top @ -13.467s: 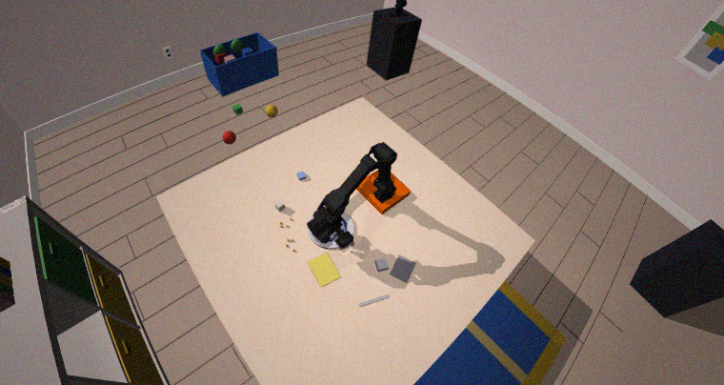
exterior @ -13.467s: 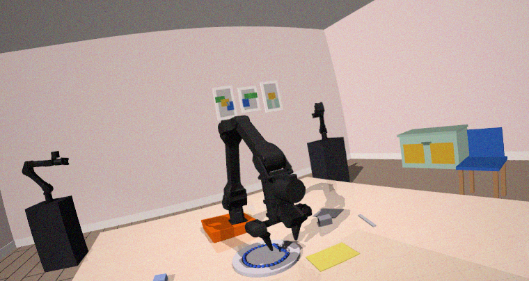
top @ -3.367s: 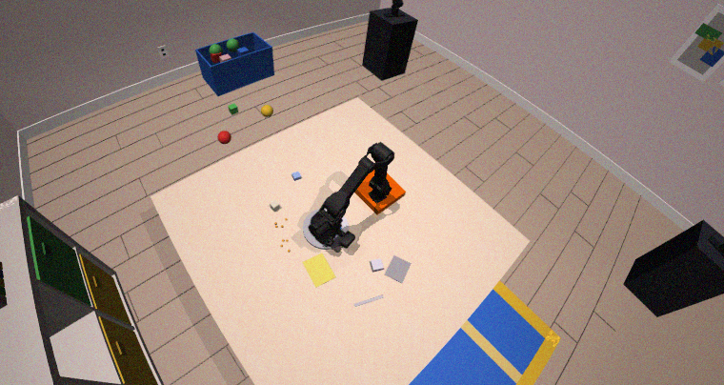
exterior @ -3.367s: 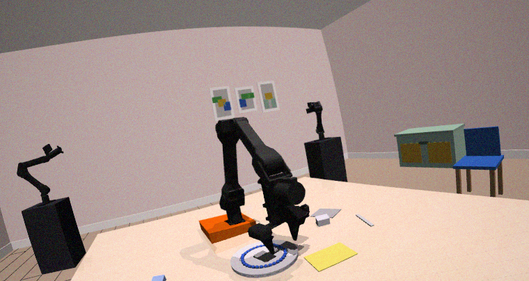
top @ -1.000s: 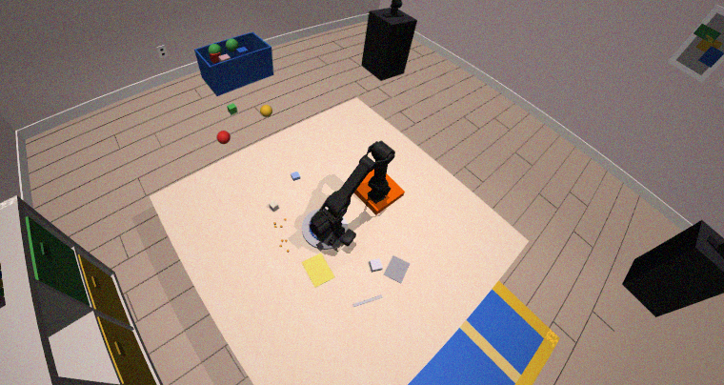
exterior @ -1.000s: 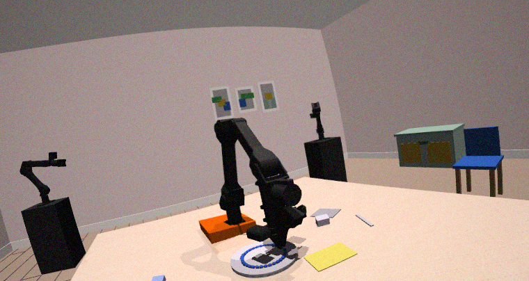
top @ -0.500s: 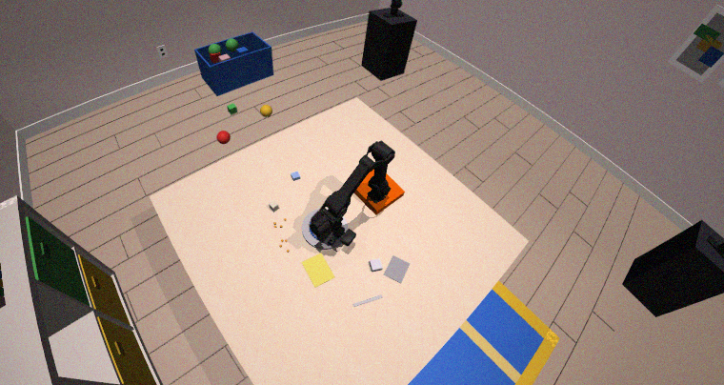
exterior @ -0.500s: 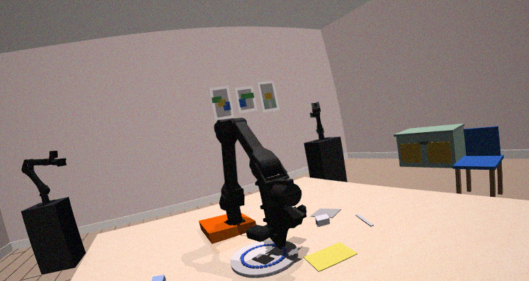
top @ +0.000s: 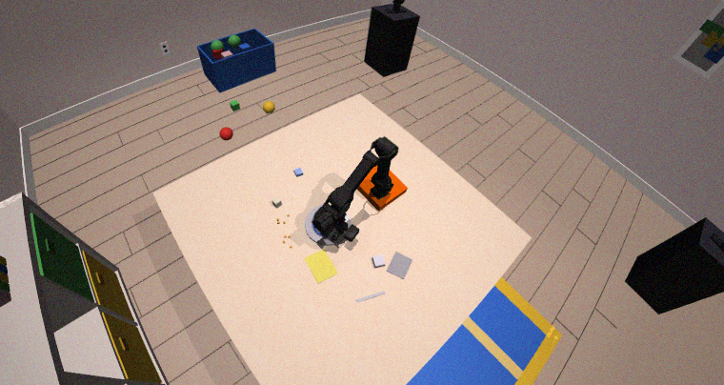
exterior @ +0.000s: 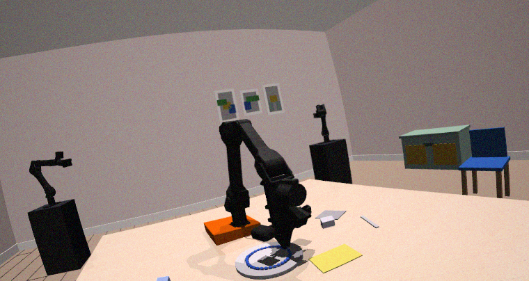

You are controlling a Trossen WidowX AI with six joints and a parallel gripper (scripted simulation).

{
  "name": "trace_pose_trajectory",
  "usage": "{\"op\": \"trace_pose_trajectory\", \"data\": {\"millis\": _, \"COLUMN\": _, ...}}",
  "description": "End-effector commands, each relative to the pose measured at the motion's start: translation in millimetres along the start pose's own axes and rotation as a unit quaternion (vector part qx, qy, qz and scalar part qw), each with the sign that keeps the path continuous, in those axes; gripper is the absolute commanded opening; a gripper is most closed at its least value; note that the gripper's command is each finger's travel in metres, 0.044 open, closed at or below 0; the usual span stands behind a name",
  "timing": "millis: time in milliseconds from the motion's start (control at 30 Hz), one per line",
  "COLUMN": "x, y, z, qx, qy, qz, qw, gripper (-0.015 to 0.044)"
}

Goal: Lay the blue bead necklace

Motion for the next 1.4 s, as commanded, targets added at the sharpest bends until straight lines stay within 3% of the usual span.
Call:
{"op": "trace_pose_trajectory", "data": {"millis": 0, "x": 4.6, "y": 0.8, "z": -1.7, "qx": -0.001, "qy": 0.000, "qz": -0.001, "qw": 1.000, "gripper": 0.0000}}
{"op": "trace_pose_trajectory", "data": {"millis": 400, "x": 5.1, "y": 0.9, "z": 7.0, "qx": -0.001, "qy": 0.000, "qz": -0.001, "qw": 1.000, "gripper": 0.0000}}
{"op": "trace_pose_trajectory", "data": {"millis": 967, "x": 4.9, "y": 0.8, "z": 2.0, "qx": -0.001, "qy": 0.000, "qz": -0.003, "qw": 1.000, "gripper": 0.0440}}
{"op": "trace_pose_trajectory", "data": {"millis": 1367, "x": 4.9, "y": 0.8, "z": -1.7, "qx": -0.001, "qy": 0.000, "qz": -0.001, "qw": 1.000, "gripper": 0.0440}}
Point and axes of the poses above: the point midway between the two fingers, 35 mm back from their tips, its own z axis out along the fingers, its own x axis across the jaws, y = z × x, the point moved 2 cm from there along -z, back along the fingers, and after that the axes turned 9 degrees about -z, right-handed, at the moved point
